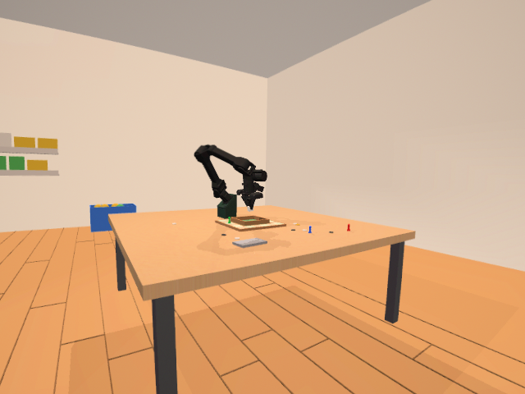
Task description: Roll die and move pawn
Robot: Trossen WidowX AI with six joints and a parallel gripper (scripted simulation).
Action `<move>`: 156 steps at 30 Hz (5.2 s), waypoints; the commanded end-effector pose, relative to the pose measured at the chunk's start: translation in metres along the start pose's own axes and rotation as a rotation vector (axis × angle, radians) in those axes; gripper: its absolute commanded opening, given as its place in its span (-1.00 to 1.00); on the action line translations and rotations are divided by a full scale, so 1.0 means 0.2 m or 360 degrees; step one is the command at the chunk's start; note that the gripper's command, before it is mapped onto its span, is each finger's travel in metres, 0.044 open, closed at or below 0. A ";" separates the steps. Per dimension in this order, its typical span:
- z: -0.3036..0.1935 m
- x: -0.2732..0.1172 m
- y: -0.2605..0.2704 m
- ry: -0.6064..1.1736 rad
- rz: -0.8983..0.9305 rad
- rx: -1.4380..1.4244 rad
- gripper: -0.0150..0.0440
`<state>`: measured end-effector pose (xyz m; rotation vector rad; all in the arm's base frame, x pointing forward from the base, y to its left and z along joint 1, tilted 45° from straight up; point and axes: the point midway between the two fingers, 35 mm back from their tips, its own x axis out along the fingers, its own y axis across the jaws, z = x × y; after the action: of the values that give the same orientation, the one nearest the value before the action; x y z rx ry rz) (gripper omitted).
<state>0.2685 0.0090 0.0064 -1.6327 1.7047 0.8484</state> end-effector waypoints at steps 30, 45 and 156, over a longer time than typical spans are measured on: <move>-0.11 -0.17 -0.02 -0.1135 -0.0101 -0.0042 -0.49; -0.11 -0.16 -0.01 -0.1135 -0.0101 -0.0042 -0.49; -0.61 0.16 0.07 0.0048 -0.0286 0.3056 0.19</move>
<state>0.2541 -0.1024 0.0599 -0.3244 1.2989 -0.8404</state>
